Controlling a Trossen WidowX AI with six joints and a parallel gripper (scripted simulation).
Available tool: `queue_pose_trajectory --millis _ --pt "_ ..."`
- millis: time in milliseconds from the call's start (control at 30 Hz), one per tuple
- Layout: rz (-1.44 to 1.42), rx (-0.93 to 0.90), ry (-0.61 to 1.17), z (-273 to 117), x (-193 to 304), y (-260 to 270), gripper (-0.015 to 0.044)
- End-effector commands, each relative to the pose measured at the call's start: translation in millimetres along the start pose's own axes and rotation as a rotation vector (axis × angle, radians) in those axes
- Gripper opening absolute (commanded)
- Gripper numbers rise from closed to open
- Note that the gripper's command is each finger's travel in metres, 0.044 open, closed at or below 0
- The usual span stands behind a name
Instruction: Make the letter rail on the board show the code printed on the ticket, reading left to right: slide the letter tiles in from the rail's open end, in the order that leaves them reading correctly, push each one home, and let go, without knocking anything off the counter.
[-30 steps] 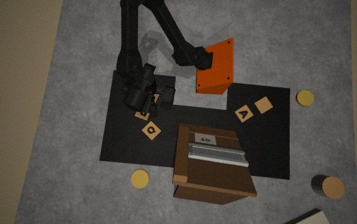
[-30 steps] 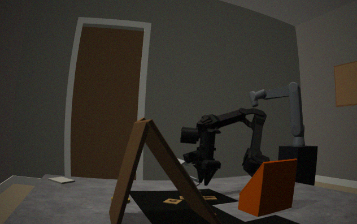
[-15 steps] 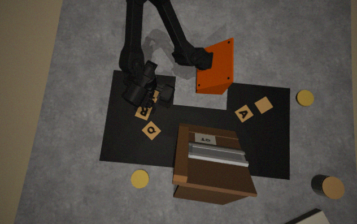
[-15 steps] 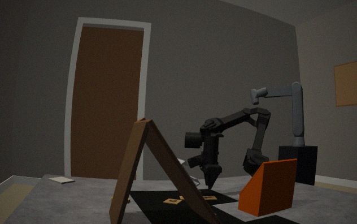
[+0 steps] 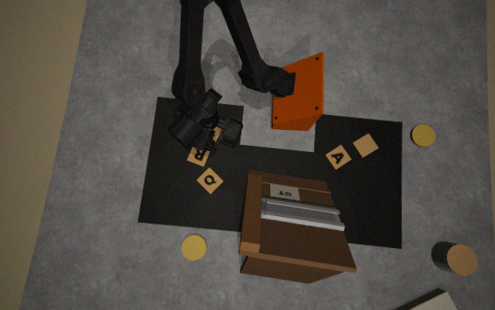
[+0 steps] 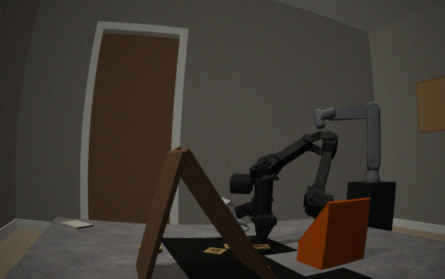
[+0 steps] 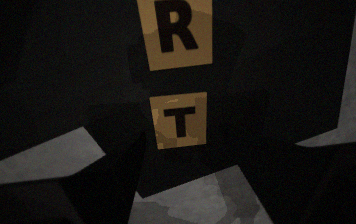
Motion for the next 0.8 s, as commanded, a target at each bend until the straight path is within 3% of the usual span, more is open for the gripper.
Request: queue_pose_trajectory --millis 0,767 --pt "-0.004 -0.003 -0.001 2 1 0 0.0340" --pt "-0.004 -0.002 -0.002 19 1 0 0.0340"
Point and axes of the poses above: the point midway between the two fingers, 35 mm back from their tips, its own z axis out along the fingers, its own y axis across the jaws, x = y × z, the point moved 4 cm from there along -z, back along the fingers, and after that the axes turned 15 degrees about z, right-handed, at the moved point
